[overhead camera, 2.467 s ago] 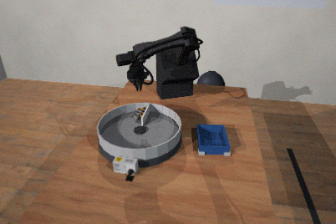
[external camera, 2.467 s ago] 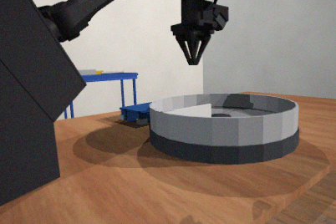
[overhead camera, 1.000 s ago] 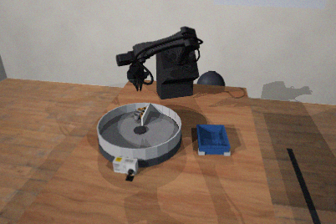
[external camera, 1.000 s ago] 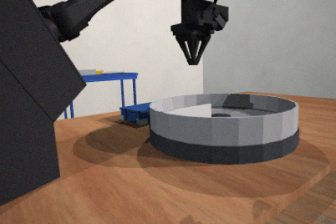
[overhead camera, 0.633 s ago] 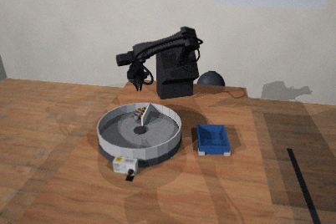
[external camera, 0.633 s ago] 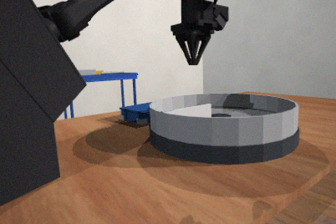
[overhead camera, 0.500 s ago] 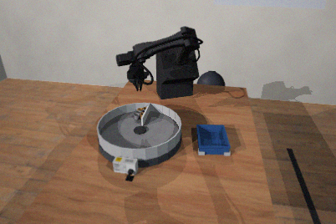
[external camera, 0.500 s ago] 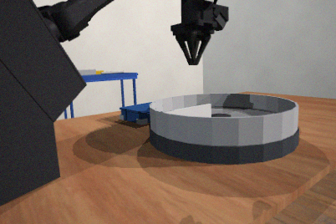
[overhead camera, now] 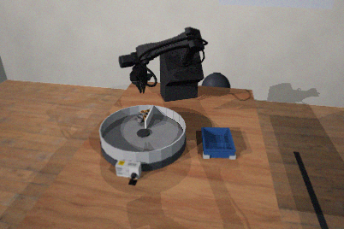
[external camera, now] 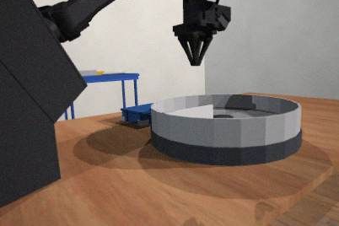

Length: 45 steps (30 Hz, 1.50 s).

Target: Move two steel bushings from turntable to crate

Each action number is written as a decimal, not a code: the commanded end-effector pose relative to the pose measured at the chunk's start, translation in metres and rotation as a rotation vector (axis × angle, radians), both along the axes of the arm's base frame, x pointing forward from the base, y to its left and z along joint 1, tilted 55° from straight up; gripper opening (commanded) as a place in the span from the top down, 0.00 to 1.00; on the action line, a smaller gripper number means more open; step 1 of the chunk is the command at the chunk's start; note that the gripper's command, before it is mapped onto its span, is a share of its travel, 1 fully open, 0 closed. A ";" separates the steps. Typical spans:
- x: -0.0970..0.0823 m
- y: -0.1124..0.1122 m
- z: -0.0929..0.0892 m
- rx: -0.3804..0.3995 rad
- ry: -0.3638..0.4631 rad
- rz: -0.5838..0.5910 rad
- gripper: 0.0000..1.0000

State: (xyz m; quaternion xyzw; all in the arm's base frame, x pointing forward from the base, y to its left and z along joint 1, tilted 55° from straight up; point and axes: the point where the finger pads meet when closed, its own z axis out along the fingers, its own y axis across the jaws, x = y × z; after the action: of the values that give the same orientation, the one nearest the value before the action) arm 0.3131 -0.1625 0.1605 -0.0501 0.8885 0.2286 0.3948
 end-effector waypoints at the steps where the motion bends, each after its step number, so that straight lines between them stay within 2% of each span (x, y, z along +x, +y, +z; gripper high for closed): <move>1: 0.016 0.001 -0.024 0.023 0.005 -0.010 0.87; 3: 0.016 0.001 -0.024 0.023 0.005 -0.010 0.87; 5: 0.035 0.006 -0.047 0.015 0.013 -0.012 0.87; 9: 0.054 0.012 -0.067 0.014 0.012 -0.013 0.87; 11: 0.053 0.008 -0.068 0.014 0.012 -0.024 0.87; 12: 0.052 0.004 -0.055 -0.011 -0.014 -0.033 0.87; 15: 0.055 0.001 -0.049 -0.020 -0.031 -0.032 0.87; 45: 0.055 0.001 -0.048 -0.021 -0.032 -0.030 0.87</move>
State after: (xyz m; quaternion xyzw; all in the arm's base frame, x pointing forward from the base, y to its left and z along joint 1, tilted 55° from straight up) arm 0.3708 -0.1484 0.0978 -0.0485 0.8872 0.2352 0.3939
